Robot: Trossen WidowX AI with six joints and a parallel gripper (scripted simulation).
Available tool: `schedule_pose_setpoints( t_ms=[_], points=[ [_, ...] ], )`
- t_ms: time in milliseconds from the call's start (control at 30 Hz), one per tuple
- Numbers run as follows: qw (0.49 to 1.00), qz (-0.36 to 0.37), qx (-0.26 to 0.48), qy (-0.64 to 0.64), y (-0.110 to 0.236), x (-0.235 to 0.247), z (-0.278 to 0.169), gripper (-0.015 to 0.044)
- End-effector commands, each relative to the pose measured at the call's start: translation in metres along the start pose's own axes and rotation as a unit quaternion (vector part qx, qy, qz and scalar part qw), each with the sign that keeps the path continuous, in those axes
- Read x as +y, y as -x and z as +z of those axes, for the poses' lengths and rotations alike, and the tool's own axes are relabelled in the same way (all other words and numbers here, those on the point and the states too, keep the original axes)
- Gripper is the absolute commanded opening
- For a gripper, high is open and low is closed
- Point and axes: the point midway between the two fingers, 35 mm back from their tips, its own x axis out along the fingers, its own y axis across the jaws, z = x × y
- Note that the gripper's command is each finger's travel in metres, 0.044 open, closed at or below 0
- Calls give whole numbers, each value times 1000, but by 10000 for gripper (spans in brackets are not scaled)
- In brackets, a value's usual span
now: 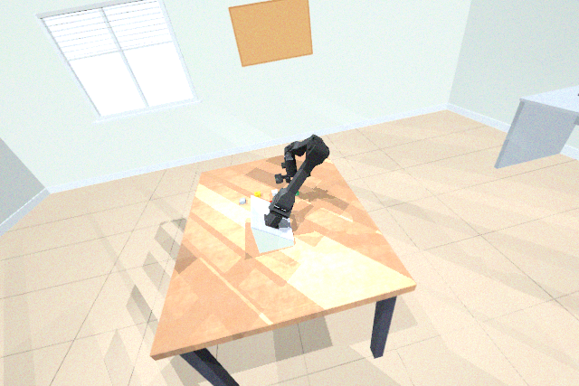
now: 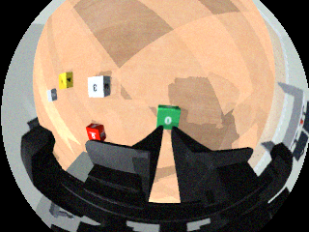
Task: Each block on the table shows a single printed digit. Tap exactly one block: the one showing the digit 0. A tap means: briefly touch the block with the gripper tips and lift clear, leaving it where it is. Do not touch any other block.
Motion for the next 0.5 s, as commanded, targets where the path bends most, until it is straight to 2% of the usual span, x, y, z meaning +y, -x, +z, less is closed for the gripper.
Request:
schedule_pose_setpoints(
  t_ms=[0,333,467],
  points=[
    [1000,9,-8,4,7,17,10,125],
    [998,57,-20,24,50,155,42,387],
    [998,58,-11,20,66,216,37,400]
  ],
)
